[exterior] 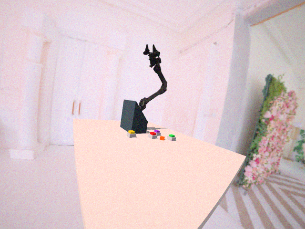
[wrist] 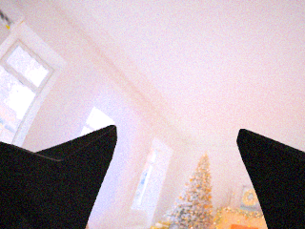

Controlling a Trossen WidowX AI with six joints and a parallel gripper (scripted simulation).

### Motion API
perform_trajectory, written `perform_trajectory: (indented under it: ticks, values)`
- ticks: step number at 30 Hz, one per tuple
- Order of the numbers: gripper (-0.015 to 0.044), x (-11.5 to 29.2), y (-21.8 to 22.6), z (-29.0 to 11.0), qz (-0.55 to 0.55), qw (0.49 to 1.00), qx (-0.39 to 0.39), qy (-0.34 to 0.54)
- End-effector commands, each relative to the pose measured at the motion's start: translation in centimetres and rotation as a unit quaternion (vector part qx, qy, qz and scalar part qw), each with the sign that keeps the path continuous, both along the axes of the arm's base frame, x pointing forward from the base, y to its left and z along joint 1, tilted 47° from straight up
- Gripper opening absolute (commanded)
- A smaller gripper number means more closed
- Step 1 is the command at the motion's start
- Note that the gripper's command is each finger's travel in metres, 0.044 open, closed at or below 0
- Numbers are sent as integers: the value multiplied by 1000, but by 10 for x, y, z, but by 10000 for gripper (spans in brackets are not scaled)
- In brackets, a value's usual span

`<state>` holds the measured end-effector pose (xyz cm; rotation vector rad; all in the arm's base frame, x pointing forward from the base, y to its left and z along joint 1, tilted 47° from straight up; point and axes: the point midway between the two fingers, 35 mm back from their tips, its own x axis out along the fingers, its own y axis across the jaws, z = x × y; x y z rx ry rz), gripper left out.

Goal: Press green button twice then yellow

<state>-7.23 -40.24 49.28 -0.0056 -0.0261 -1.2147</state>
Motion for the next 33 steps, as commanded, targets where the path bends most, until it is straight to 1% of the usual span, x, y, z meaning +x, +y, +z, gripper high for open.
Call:
perform_trajectory:
  ticks: [1, 8, 12, 16, 20, 25, 29, 33]
  values:
    - [400, 62, -17, -39, 83, 994, 61, -20]
    - [400, 166, -16, -94, 205, 965, 158, -33]
    - [400, 224, 0, -125, 271, 938, 213, -29]
    - [400, 278, 27, -156, 334, 904, 268, -19]
    - [400, 328, 64, -185, 391, 862, 321, 0]
    - [400, 379, 122, -220, 457, 802, 384, 33]
    - [400, 410, 176, -247, 502, 746, 432, 68]
    - [400, 431, 236, -273, 541, 685, 475, 110]
